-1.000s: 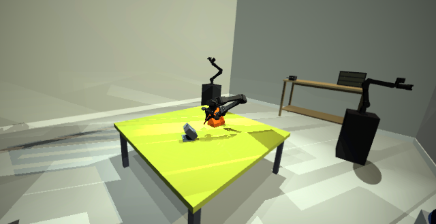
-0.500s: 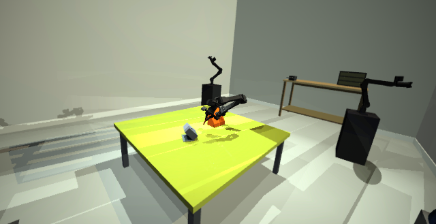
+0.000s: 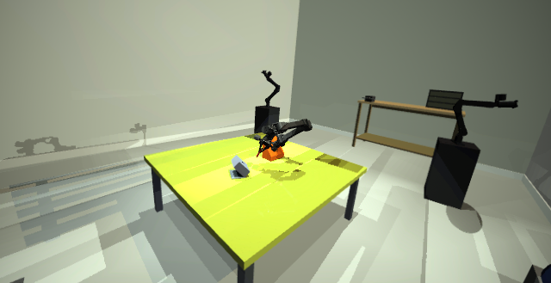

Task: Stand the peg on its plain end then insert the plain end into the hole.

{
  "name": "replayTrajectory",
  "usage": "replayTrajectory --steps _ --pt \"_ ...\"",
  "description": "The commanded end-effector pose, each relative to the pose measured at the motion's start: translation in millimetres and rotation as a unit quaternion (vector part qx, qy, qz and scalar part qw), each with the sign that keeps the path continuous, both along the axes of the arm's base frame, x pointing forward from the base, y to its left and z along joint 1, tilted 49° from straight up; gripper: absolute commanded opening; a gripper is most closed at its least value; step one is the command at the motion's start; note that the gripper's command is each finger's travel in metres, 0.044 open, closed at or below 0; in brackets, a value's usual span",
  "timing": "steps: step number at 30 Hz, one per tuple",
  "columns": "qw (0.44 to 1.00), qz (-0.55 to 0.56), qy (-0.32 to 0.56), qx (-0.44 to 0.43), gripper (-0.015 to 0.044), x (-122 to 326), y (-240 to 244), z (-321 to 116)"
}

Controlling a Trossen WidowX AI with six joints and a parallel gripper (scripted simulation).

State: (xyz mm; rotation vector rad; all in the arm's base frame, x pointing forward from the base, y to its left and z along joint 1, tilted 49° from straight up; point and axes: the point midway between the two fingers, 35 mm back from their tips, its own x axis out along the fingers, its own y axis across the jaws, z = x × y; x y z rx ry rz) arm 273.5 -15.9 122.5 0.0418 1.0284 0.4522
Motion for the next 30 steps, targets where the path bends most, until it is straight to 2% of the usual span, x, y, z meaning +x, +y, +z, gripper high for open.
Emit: replayTrajectory --steps 1,30 --pt "1.000 0.015 -0.011 -0.013 0.0000 1.1 -1.1 0.5" --pt "0.982 0.134 -0.088 -0.101 0.0000 8.8 -3.4 5.8"
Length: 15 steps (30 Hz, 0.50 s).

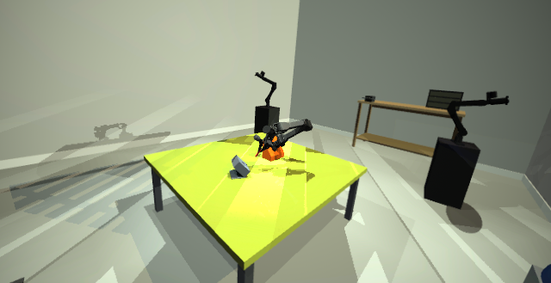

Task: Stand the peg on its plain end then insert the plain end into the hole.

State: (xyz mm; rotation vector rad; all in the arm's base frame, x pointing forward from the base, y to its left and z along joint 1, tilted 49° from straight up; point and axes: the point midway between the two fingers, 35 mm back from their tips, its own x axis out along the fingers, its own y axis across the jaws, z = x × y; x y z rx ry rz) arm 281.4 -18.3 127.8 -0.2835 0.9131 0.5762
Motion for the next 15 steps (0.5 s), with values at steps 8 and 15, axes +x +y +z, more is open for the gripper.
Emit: replayTrajectory --steps 8,15 --pt "0.998 0.043 -0.028 -0.036 0.0000 3.0 -1.6 2.1" --pt "0.995 0.072 -0.046 -0.059 0.0000 4.8 -2.1 3.6"
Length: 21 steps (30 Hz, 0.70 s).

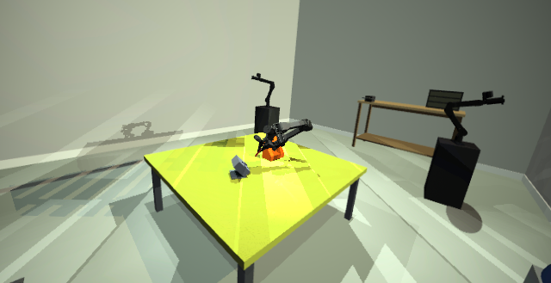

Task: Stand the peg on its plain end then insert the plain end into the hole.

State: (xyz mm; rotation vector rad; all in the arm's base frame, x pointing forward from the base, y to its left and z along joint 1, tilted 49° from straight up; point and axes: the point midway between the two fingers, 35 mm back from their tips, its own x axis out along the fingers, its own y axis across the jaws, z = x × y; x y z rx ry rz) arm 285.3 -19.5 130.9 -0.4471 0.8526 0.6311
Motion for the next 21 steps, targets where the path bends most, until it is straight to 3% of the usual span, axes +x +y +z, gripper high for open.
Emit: replayTrajectory --steps 1,21 --pt "1.000 0.014 -0.010 -0.015 0.0000 1.1 -1.1 0.7" --pt "0.990 0.094 -0.060 -0.080 0.0000 6.3 -2.5 5.3"
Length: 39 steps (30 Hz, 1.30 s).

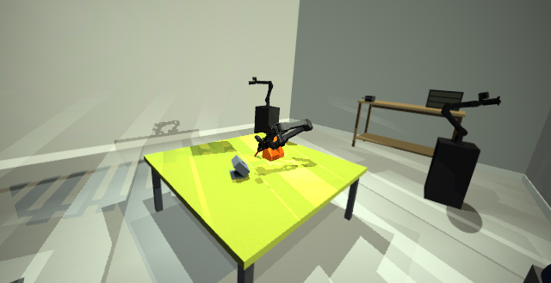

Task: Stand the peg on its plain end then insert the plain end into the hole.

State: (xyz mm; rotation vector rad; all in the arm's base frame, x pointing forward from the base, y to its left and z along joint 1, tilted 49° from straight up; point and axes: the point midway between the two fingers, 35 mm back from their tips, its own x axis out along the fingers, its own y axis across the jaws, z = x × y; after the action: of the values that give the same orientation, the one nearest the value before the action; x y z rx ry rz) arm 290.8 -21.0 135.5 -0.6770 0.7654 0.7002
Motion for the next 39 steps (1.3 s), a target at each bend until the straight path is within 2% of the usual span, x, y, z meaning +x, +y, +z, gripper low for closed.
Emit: replayTrajectory --steps 1,39 --pt "1.000 0.014 -0.010 -0.015 0.0000 1.1 -1.1 0.9" --pt "0.971 0.161 -0.097 -0.146 0.0000 10.8 -3.4 10.6"
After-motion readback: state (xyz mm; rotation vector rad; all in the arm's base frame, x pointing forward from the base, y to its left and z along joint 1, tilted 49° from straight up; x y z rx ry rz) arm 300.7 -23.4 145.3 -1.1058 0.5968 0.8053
